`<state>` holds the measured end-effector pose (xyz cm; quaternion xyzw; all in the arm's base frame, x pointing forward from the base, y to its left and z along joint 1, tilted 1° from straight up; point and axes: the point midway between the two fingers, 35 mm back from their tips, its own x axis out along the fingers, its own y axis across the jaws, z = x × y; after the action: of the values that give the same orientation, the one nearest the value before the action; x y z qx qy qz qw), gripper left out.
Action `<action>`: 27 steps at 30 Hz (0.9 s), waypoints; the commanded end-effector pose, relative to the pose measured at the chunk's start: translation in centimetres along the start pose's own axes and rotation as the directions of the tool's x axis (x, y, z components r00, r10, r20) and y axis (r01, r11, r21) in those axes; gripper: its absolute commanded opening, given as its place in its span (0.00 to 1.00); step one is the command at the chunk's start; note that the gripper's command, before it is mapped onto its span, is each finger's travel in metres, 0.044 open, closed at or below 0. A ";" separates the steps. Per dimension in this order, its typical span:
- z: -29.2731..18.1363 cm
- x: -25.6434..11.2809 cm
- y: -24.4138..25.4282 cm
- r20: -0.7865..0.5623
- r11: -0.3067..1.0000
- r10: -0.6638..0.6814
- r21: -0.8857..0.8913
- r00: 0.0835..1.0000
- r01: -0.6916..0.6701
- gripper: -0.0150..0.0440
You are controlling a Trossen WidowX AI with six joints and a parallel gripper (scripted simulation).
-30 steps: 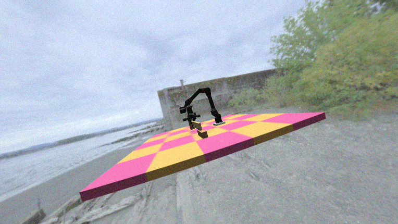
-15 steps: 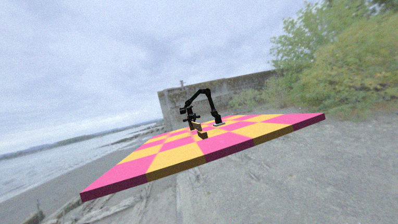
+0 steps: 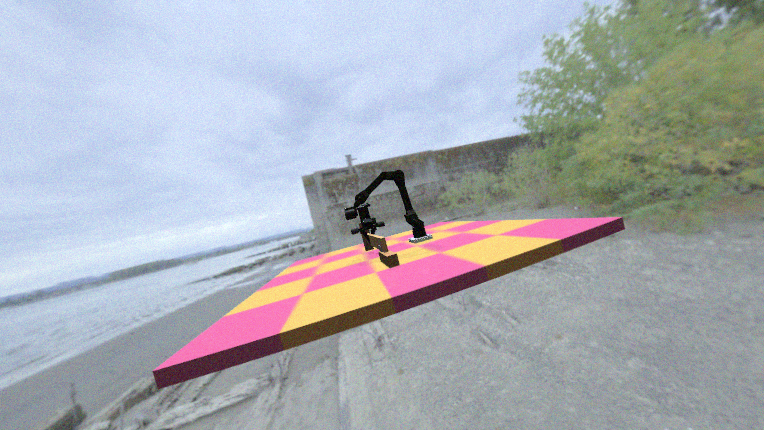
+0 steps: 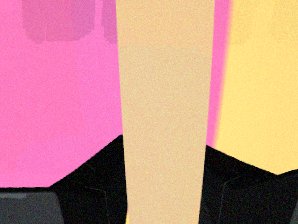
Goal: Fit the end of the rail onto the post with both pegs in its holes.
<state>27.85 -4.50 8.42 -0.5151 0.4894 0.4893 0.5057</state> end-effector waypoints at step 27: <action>-0.1 -0.1 0.0 0.001 1.000 -0.003 0.000 1.000 0.003 0.25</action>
<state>27.78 -4.54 8.47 -0.5143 0.4900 0.4891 0.5062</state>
